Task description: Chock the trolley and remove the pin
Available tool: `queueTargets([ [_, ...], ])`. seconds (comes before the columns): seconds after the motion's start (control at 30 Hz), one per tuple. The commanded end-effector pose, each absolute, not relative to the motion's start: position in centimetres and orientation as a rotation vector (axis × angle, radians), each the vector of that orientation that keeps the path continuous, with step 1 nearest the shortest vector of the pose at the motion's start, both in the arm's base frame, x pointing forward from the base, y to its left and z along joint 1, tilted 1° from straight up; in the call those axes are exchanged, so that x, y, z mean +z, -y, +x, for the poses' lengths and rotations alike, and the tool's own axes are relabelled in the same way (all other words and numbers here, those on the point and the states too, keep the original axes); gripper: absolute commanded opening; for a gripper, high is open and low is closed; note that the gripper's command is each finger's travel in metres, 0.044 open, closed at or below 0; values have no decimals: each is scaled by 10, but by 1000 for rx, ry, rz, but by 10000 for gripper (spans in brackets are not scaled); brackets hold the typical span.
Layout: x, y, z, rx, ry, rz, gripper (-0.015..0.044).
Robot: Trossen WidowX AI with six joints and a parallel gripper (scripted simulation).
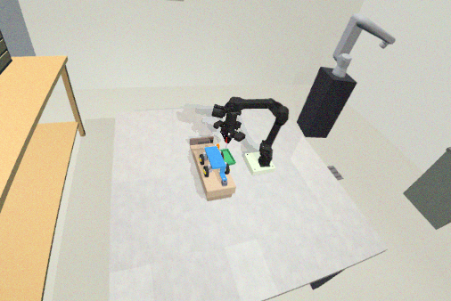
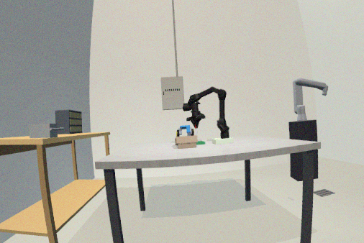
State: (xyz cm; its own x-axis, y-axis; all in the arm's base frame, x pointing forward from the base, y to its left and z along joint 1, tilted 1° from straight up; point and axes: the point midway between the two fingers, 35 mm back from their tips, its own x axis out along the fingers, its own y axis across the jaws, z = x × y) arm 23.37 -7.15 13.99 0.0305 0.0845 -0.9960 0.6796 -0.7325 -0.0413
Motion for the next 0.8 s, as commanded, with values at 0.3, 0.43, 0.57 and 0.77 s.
queueTargets([
  [0.3, 140, 69, 234, -1984, -362, 2071, 0],
  [0.43, 140, 69, 234, -2006, -311, 2095, 0],
  [0.57, 140, 69, 234, -2006, -311, 2095, 0],
  [0.77, 129, 70, 225, -2013, -298, 2098, 0],
])
